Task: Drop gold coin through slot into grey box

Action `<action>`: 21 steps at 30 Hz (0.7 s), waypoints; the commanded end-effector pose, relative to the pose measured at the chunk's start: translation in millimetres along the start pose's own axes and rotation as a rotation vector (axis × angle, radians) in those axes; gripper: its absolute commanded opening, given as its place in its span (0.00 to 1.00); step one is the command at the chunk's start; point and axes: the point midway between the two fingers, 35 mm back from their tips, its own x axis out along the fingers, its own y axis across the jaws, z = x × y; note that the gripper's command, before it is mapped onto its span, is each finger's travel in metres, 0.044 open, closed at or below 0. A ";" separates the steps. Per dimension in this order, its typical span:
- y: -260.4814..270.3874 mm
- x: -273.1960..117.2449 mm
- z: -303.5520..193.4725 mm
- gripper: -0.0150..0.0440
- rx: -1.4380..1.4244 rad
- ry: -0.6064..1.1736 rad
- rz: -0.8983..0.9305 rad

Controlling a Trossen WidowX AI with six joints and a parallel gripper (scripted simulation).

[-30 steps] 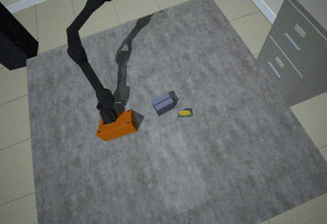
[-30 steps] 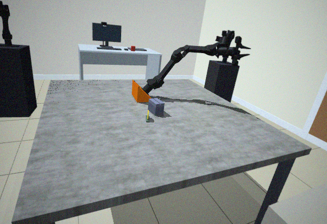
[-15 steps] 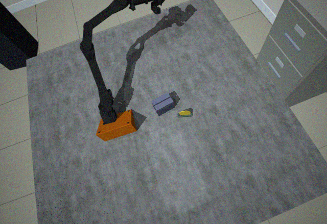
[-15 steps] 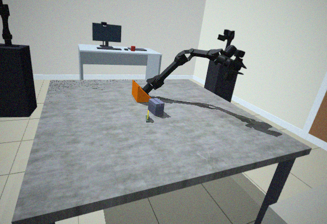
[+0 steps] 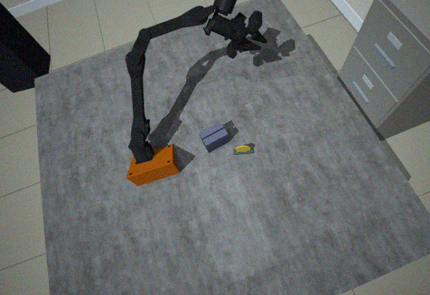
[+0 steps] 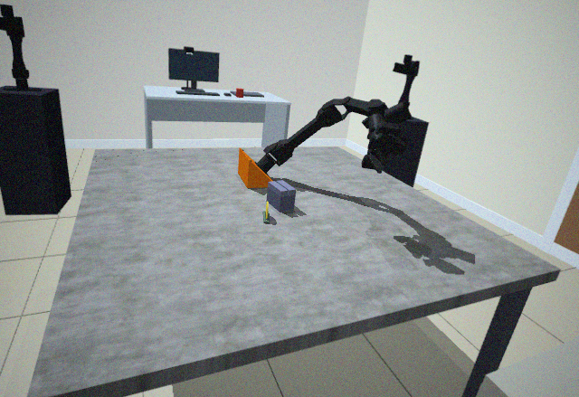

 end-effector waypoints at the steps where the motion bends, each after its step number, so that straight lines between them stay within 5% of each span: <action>1: 8.9 30.9 -66.9 0.53 0.130 0.141 0.132; 15: 84.4 36.2 -274.9 0.53 1.000 0.597 0.664; 21: 107.5 16.6 -311.4 0.53 1.341 0.708 0.814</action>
